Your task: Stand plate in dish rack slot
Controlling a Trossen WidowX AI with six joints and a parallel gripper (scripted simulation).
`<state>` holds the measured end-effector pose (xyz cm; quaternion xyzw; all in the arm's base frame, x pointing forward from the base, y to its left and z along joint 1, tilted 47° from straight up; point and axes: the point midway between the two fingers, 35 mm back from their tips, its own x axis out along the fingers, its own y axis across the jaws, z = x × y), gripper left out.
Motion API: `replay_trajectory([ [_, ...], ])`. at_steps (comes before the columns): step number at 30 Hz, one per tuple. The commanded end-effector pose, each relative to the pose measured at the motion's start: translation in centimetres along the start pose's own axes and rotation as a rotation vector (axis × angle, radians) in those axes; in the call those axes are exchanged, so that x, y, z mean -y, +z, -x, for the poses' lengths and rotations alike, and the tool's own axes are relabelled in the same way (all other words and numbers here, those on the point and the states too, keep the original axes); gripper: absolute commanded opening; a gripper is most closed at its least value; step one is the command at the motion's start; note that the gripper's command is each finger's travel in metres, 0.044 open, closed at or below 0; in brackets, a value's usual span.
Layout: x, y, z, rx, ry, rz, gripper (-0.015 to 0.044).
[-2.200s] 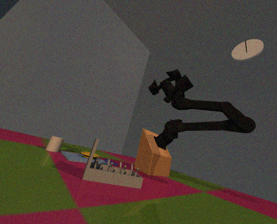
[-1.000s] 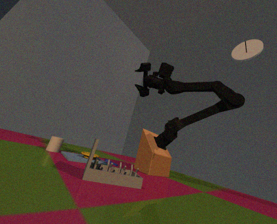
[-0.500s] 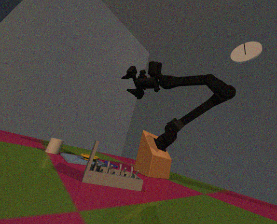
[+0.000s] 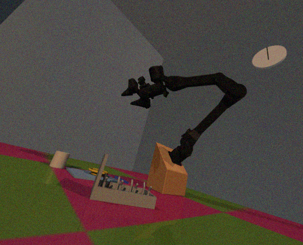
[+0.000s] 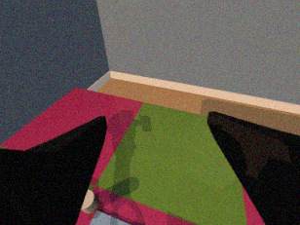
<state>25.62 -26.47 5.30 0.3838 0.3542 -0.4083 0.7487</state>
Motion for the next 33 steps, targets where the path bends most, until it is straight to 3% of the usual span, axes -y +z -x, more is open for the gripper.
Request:
replay_trajectory([
  [1, -0.8, -1.3, -0.9, -0.100, 0.015, 0.109, 0.0400],
  [19, -3.4, -7.3, -3.1, -0.504, 0.159, 0.526, 0.0400],
  [33, -5.3, -12.0, -3.3, -0.800, 0.380, 0.795, 0.0400],
])
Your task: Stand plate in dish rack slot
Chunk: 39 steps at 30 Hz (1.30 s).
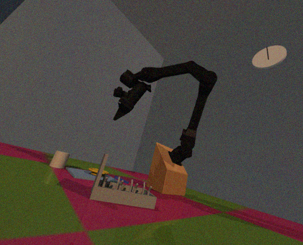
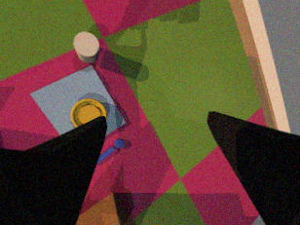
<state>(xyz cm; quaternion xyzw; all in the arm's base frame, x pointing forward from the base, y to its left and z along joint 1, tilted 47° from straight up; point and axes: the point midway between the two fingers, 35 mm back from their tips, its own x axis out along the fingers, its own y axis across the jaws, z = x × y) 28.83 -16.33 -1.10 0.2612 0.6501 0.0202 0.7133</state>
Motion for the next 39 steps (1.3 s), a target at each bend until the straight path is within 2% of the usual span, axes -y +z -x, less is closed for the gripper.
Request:
replay_trajectory([
  [1, -1.2, -0.2, -0.9, -0.070, 0.082, 0.094, 0.0400],
  [15, -5.4, -1.2, -3.2, -0.250, 0.392, 0.368, 0.0400],
  [22, -5.7, -1.3, -3.5, -0.256, 0.407, 0.378, 0.0400],
  [29, -9.5, -4.9, -12.3, -0.255, 0.409, 0.378, 0.0400],
  [39, -10.2, -5.3, -13.5, -0.255, 0.411, 0.378, 0.0400],
])
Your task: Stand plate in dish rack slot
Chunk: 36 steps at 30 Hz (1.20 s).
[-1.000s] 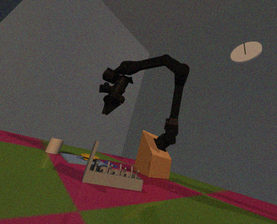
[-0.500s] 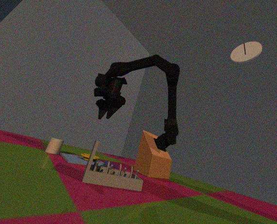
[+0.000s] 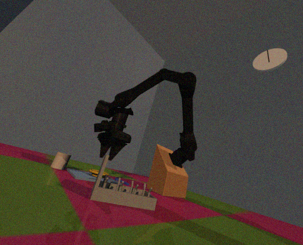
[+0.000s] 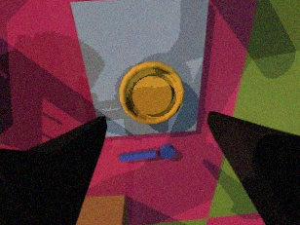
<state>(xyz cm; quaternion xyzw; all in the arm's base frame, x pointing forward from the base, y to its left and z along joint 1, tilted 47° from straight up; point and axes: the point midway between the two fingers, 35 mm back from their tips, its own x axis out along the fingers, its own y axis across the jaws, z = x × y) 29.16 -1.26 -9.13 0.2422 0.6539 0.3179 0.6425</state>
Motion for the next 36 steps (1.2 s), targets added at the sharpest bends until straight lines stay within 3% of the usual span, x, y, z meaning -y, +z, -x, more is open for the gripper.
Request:
replay_trajectory([
  [1, -0.1, 0.0, -0.8, 0.004, 0.003, -0.003, 0.0400],
  [36, -0.2, 0.3, -6.1, 0.004, 0.007, -0.003, 0.0400],
])
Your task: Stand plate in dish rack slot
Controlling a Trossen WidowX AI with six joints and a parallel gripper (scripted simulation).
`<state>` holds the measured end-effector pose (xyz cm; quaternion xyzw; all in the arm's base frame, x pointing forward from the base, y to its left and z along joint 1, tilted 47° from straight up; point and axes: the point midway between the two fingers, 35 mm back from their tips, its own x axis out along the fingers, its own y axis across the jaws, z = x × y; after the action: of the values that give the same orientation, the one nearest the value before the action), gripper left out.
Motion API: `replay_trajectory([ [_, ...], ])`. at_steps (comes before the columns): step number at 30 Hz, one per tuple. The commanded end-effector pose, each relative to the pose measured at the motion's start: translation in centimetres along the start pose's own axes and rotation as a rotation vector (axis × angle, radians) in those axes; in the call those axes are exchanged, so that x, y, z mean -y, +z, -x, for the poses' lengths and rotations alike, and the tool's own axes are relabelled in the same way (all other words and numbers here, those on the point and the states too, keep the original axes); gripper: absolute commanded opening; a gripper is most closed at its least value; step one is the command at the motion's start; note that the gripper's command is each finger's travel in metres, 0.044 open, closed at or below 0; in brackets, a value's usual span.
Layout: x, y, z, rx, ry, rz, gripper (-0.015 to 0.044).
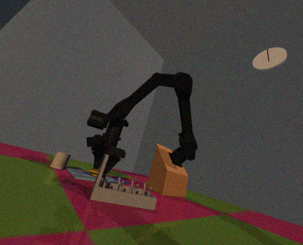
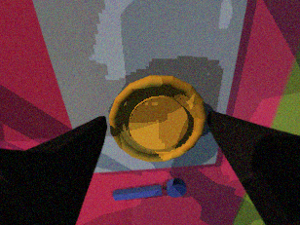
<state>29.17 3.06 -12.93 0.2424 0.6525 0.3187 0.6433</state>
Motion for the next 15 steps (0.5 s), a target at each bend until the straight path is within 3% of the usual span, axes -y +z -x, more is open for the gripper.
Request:
replay_trajectory([
  [1, -0.02, -0.07, -0.41, 0.001, 0.005, -0.005, 0.0393],
  [8, -0.02, -0.07, -0.41, 0.001, 0.005, -0.005, 0.0392],
  [15, -0.02, -0.07, -0.41, 0.001, 0.005, -0.005, 0.0345],
])
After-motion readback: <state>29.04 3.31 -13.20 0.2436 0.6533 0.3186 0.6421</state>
